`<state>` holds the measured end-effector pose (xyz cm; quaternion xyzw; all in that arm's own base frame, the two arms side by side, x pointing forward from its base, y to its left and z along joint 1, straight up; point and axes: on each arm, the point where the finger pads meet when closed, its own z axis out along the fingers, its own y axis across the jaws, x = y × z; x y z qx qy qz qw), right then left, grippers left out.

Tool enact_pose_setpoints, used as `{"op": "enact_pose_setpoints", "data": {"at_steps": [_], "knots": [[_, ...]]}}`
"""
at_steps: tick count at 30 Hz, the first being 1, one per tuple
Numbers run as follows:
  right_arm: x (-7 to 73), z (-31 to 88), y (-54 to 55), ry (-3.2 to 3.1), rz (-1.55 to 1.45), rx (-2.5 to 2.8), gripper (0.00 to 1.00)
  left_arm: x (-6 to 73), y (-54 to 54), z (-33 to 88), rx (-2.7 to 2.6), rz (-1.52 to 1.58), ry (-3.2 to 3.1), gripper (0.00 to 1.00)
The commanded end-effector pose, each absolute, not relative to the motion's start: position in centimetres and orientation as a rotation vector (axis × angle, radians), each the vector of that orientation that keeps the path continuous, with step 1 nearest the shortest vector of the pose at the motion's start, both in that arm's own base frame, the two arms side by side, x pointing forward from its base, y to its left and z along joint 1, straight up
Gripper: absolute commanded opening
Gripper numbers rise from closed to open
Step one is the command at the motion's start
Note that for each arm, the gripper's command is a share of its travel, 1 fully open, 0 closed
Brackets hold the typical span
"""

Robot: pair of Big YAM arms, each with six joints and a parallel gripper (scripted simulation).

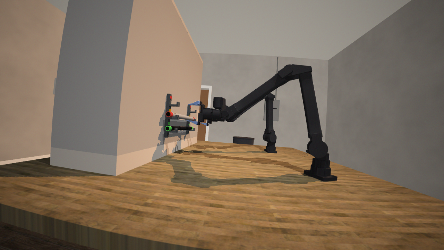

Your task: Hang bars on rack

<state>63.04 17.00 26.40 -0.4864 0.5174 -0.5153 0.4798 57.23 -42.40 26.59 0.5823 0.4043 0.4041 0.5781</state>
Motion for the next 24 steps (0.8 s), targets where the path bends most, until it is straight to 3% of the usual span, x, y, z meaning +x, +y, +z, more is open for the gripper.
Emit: {"op": "enact_pose_setpoints", "data": {"at_steps": [1, 24], "knots": [[64.2, 31.3, 16.8, 1.237, -1.262, -1.105, 1.00, 58.4, -42.4, 32.3, 1.269, 0.947, 0.933, 1.00], [64.4, 34.4, 17.0, 1.233, -1.262, -1.096, 1.00, 58.4, -42.4, 35.5, 1.269, 0.946, 0.934, 1.00]]}}
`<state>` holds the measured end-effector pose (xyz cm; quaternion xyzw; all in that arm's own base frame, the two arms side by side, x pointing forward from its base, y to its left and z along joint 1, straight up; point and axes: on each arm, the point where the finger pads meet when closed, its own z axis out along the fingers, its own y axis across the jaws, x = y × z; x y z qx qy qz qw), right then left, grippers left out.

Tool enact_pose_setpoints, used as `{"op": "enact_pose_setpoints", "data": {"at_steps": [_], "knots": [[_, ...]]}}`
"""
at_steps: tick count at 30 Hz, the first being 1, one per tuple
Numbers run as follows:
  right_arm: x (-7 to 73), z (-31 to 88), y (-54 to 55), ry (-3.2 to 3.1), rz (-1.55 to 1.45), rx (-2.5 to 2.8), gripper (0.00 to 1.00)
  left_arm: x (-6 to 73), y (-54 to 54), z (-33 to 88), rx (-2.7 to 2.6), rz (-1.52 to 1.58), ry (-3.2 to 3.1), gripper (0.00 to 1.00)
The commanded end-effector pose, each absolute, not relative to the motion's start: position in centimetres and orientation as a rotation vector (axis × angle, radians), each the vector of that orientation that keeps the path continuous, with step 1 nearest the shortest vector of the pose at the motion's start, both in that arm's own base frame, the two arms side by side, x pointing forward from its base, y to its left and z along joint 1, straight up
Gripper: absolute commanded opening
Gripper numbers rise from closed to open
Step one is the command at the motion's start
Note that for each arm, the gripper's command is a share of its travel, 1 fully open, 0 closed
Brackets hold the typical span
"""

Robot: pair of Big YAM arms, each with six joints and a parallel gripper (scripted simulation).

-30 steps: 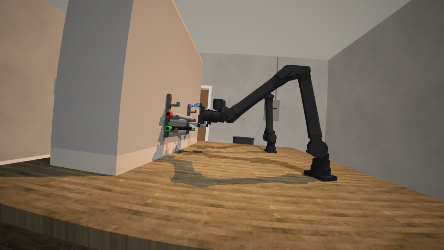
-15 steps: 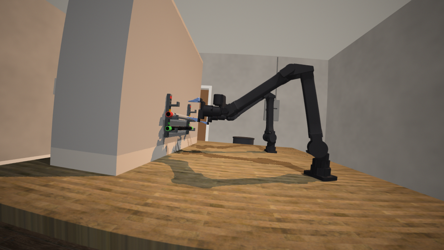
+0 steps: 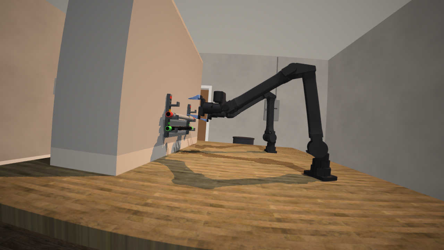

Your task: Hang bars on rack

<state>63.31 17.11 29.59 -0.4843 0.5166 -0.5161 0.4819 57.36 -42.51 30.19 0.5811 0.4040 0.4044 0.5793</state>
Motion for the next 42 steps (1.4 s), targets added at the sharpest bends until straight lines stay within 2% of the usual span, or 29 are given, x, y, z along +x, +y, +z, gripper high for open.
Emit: {"op": "enact_pose_setpoints", "data": {"at_steps": [1, 42], "knots": [[64.4, 34.6, 17.0, 1.233, -1.262, -1.096, 1.00, 58.4, -42.4, 35.6, 1.269, 0.946, 0.934, 1.00], [64.2, 37.1, 16.9, 1.230, -1.262, -1.089, 1.00, 58.1, -42.2, 37.8, 1.266, 0.944, 0.934, 1.00]]}}
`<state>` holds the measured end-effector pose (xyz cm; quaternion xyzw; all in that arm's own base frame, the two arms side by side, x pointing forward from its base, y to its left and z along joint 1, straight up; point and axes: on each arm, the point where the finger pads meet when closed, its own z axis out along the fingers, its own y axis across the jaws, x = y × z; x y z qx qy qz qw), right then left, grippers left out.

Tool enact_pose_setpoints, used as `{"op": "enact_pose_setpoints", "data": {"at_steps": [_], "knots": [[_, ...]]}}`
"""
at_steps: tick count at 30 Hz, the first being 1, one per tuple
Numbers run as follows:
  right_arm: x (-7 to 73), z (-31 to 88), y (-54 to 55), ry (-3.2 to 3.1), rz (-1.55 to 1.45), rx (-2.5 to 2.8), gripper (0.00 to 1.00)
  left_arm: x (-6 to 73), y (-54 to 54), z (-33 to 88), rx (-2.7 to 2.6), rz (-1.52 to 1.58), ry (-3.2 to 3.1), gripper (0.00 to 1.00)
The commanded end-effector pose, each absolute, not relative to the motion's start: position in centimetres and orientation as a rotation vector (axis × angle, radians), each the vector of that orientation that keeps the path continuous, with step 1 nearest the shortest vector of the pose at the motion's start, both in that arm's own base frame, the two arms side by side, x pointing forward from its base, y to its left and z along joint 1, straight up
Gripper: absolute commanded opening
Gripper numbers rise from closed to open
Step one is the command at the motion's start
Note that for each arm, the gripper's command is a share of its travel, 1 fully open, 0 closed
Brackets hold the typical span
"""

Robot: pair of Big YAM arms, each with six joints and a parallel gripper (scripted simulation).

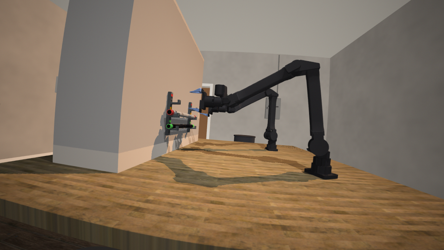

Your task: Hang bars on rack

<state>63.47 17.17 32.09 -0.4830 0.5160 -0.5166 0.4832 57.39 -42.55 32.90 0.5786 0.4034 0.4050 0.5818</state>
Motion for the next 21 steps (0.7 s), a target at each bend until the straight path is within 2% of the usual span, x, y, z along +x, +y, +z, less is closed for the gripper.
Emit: {"op": "enact_pose_setpoints", "data": {"at_steps": [1, 21], "knots": [[64.21, 37.10, 16.89, 1.230, -1.262, -1.089, 1.00, 58.12, -42.15, 37.78, 1.266, 0.944, 0.934, 1.00], [64.09, 37.71, 16.85, 1.230, -1.261, -1.089, 1.00, 57.99, -42.04, 37.80, 1.269, 0.943, 0.936, 1.00]]}}
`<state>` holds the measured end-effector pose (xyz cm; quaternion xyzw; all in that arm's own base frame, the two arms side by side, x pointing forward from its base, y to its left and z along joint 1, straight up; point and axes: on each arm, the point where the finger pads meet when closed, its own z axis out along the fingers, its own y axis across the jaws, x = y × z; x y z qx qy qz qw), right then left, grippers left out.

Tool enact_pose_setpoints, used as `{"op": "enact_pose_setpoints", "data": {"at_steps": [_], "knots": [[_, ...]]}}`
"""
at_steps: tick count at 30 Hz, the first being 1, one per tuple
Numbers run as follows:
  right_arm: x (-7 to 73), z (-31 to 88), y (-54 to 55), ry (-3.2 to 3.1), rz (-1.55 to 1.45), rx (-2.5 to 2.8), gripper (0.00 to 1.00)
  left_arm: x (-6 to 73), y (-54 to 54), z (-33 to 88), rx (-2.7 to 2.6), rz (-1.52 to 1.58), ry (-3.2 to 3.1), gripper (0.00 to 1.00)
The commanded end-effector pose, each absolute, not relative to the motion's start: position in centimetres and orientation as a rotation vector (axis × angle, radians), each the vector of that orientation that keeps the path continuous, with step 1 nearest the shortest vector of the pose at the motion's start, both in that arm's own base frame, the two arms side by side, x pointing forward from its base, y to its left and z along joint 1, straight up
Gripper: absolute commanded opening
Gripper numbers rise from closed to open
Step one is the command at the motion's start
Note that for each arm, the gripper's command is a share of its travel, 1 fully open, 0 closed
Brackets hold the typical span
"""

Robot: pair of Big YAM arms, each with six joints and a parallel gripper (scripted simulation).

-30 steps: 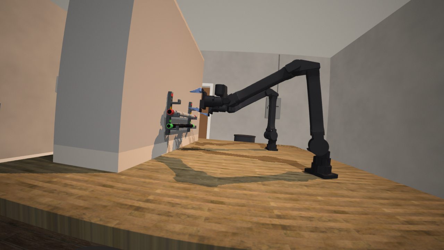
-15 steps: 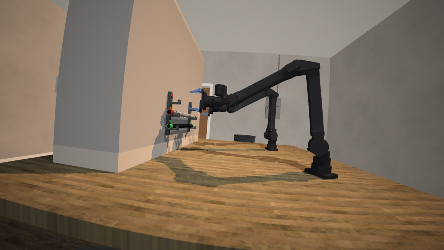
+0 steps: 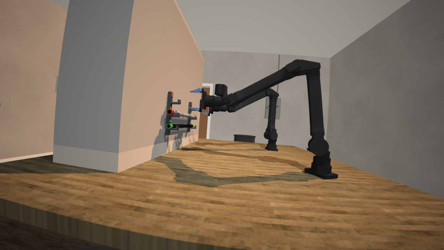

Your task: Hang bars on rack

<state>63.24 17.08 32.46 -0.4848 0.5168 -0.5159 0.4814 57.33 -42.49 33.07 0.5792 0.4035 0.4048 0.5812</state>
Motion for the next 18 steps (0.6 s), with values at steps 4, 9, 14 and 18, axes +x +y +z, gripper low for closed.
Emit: {"op": "enact_pose_setpoints", "data": {"at_steps": [4, 9, 14, 18], "knots": [[64.1, 37.8, 16.8, 1.230, -1.261, -1.089, 1.00, 58.0, -42.0, 37.8, 1.270, 0.943, 0.936, 1.00], [64.1, 37.2, 16.8, 1.230, -1.261, -1.088, 0.98, 57.9, -42.0, 37.0, 1.270, 0.942, 0.937, 0.98], [64.1, 36.5, 16.8, 1.229, -1.261, -1.087, 0.95, 57.9, -42.0, 36.3, 1.271, 0.942, 0.937, 0.95], [64.1, 36.0, 16.8, 1.229, -1.261, -1.086, 0.92, 57.9, -42.1, 35.7, 1.272, 0.942, 0.938, 0.92]]}}
